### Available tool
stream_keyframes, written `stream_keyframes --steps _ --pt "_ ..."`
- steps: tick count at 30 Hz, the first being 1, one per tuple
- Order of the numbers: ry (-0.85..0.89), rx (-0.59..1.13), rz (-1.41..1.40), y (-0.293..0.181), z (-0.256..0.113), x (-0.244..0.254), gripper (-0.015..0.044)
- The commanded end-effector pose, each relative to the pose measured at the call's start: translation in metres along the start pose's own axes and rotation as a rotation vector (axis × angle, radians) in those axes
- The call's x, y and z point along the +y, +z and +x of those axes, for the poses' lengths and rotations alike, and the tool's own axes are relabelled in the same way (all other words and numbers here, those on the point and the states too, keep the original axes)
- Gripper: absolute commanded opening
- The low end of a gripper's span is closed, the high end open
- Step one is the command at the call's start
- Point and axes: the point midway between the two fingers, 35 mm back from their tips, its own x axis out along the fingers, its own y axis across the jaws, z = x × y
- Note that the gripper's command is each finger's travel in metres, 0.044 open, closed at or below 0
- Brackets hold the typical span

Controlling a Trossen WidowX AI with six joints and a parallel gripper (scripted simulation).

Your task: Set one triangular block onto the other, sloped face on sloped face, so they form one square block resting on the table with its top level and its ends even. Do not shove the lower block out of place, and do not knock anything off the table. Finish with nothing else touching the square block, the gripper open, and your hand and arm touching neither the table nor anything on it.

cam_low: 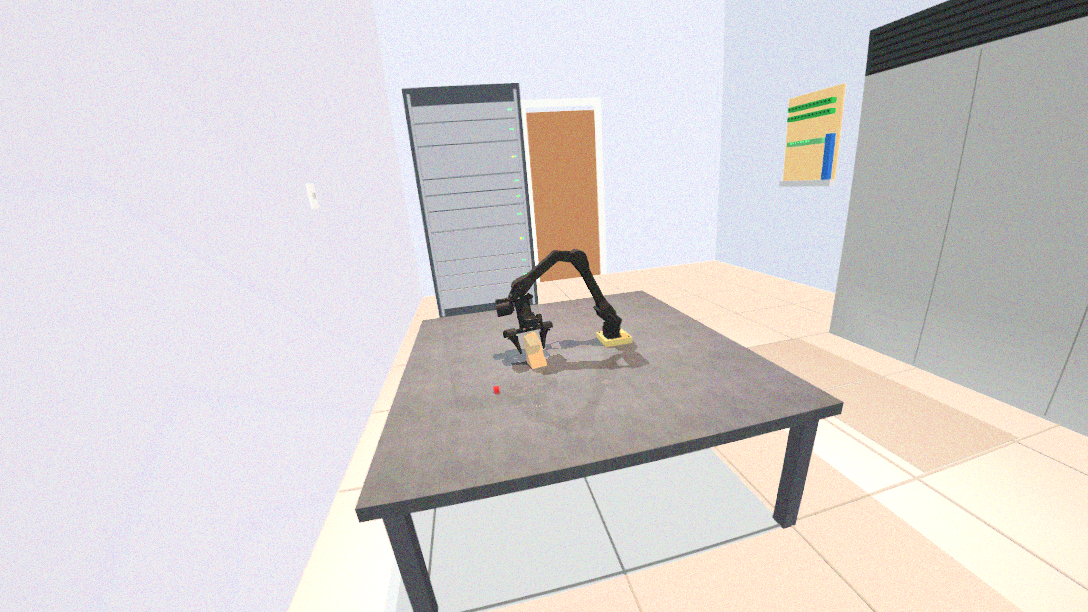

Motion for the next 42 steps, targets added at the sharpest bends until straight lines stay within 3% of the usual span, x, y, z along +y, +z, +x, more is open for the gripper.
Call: stream_keyframes --steps 1,21,27,35,42 --pt "0.004 -0.005 0.006 0.001 0.009 0.001 0.044" --pt "0.004 -0.007 0.003 0.002 0.038 0.004 0.044" --pt "0.004 -0.007 0.003 0.002 0.038 0.004 0.0282" --pt "0.004 -0.007 0.003 0.002 0.038 0.004 0.0229" --pt "0.004 -0.004 -0.003 0.002 0.035 0.004 0.0045"
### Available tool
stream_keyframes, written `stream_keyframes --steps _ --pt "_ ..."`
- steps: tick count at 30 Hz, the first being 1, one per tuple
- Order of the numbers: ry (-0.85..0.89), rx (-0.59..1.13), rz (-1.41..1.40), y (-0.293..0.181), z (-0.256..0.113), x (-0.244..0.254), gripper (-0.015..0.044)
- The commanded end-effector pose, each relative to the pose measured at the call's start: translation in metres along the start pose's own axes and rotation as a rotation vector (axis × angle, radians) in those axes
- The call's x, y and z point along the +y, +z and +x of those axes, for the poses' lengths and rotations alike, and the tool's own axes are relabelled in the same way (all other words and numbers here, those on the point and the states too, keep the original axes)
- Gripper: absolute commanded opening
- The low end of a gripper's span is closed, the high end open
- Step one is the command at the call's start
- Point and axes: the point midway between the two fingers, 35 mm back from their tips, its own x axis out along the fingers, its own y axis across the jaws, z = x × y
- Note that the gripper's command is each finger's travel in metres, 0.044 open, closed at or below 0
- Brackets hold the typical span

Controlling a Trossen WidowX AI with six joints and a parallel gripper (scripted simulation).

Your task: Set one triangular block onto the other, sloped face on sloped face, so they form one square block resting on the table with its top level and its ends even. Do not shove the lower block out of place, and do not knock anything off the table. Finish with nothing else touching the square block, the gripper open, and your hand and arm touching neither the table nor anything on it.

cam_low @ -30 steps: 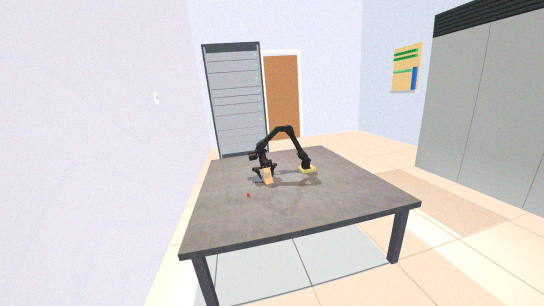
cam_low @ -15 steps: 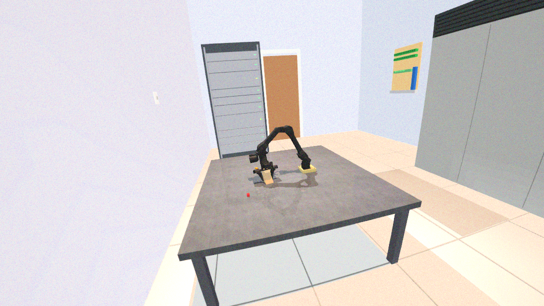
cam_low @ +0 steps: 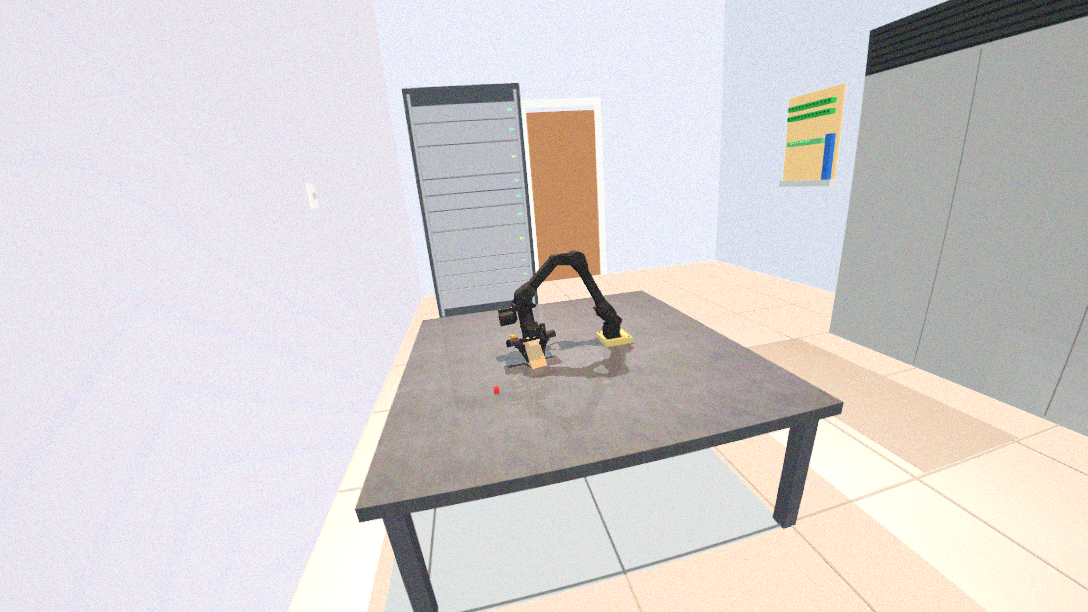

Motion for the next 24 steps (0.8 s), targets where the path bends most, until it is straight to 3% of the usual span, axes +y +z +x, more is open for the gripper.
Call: stream_keyframes --steps 1,5,24 --pt "0.0 0.0 0.0 0.001 -0.002 0.0 0.0019" --pt "0.001 0.013 0.001 0.001 -0.002 0.0 0.0" --pt "0.005 0.501 0.001 0.035 -0.009 0.0 0.0"
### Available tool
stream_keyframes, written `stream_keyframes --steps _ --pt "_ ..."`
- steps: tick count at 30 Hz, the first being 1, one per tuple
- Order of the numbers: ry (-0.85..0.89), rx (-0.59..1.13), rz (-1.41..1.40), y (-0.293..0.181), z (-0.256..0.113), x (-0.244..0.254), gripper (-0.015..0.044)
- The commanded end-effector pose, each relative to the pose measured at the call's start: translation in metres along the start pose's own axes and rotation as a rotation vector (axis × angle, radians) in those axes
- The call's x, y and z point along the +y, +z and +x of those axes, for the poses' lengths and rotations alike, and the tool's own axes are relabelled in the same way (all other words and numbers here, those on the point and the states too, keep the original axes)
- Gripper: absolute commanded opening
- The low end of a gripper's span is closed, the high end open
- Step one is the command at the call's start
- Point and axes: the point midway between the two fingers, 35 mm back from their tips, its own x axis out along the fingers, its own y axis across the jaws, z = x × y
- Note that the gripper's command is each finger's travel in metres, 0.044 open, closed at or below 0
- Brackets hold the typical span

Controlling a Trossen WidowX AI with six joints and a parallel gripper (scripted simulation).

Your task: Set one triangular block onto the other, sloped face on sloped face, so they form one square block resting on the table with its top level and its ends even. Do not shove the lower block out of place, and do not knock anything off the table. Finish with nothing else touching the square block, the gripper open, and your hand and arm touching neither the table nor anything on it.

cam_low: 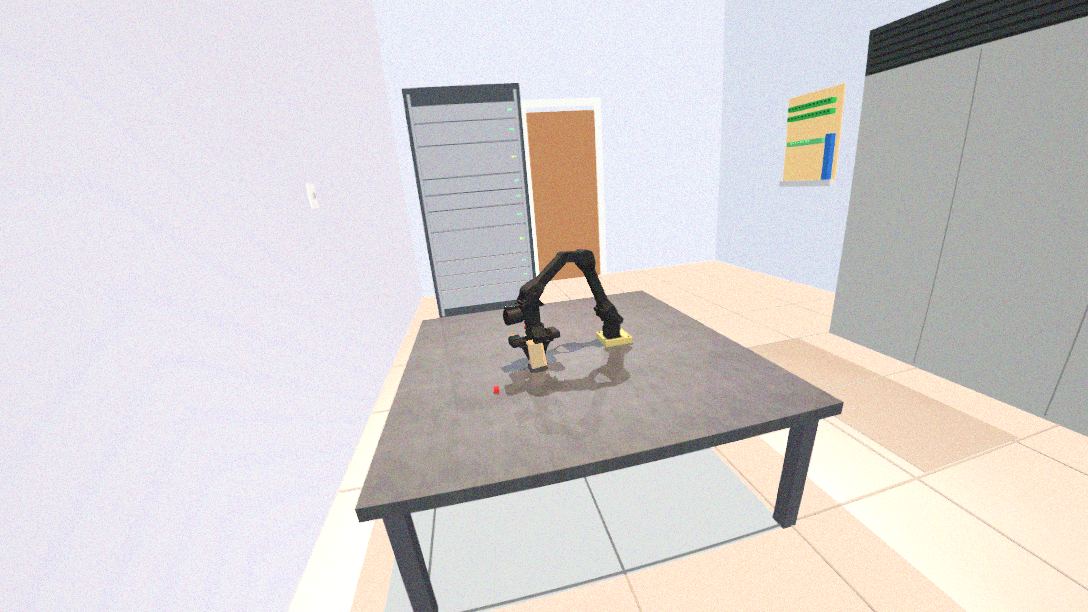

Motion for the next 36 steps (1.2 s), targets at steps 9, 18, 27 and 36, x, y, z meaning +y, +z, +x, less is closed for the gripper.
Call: stream_keyframes --steps 9,18,27,36 --pt "0.0 0.313 0.004 0.022 -0.009 0.0 0.0" --pt "0.002 0.545 0.004 0.038 -0.01 0.0 0.0" --pt "0.004 0.759 0.004 0.053 -0.007 0.001 0.0" --pt "0.013 0.804 0.006 0.056 -0.006 0.002 0.0105"
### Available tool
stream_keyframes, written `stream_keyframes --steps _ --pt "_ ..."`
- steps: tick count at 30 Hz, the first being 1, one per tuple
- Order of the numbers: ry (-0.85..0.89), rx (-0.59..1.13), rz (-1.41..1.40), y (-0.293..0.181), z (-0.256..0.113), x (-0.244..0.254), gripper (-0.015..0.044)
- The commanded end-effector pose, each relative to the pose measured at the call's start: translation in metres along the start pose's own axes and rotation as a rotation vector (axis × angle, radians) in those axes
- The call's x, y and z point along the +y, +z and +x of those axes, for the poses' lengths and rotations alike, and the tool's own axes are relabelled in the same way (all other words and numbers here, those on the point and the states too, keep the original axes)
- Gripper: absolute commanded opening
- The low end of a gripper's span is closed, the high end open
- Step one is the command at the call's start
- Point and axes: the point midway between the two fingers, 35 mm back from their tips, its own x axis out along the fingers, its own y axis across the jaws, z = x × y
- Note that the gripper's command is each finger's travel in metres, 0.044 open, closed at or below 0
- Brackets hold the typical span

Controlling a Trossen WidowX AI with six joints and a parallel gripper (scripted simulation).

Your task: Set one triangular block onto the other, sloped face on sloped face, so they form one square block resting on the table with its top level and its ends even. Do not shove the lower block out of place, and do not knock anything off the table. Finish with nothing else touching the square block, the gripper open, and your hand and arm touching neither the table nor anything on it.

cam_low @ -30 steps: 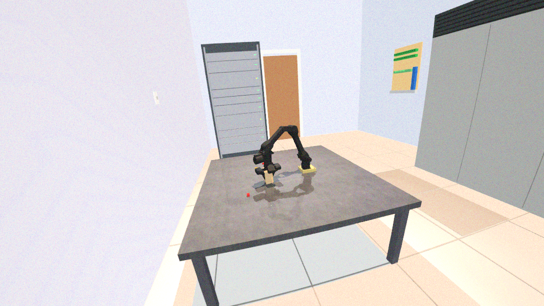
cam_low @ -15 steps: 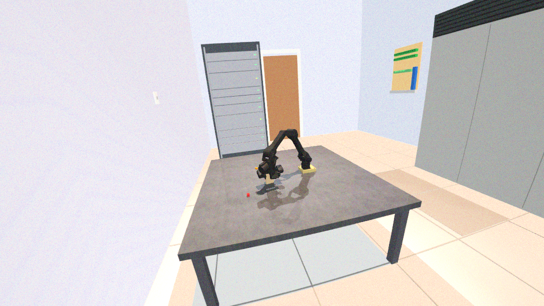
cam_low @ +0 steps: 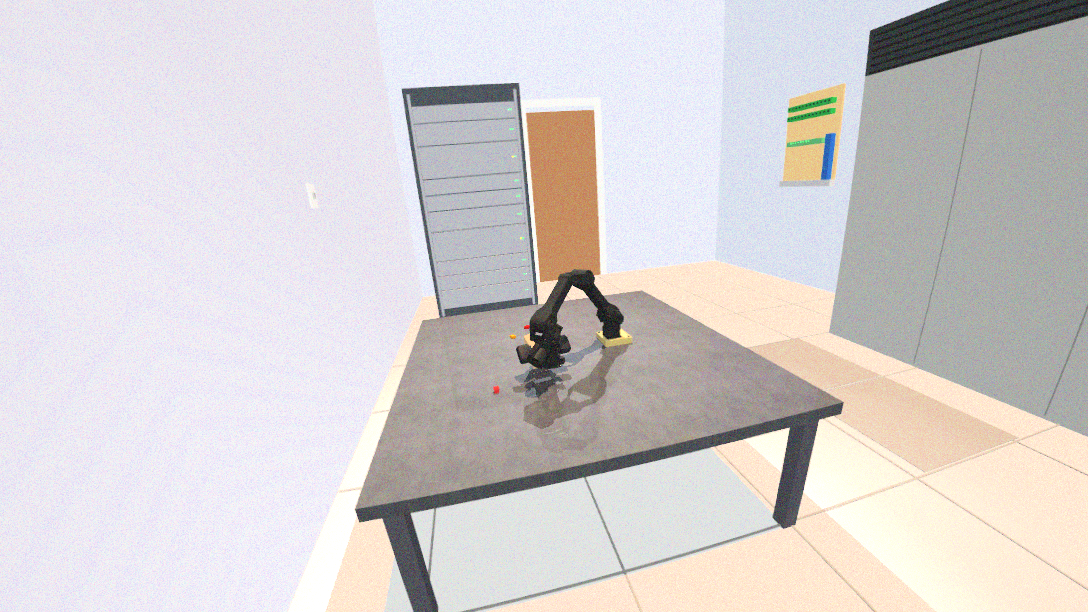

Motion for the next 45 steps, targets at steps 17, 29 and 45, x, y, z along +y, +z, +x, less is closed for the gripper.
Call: stream_keyframes --steps 17,29,45 --pt "0.005 -0.012 0.001 -0.002 0.0 0.0 0.044" --pt "-0.095 -0.05 -0.061 -0.056 -0.051 0.001 0.044" --pt "-0.088 -0.272 0.088 0.023 -0.11 0.004 0.044"
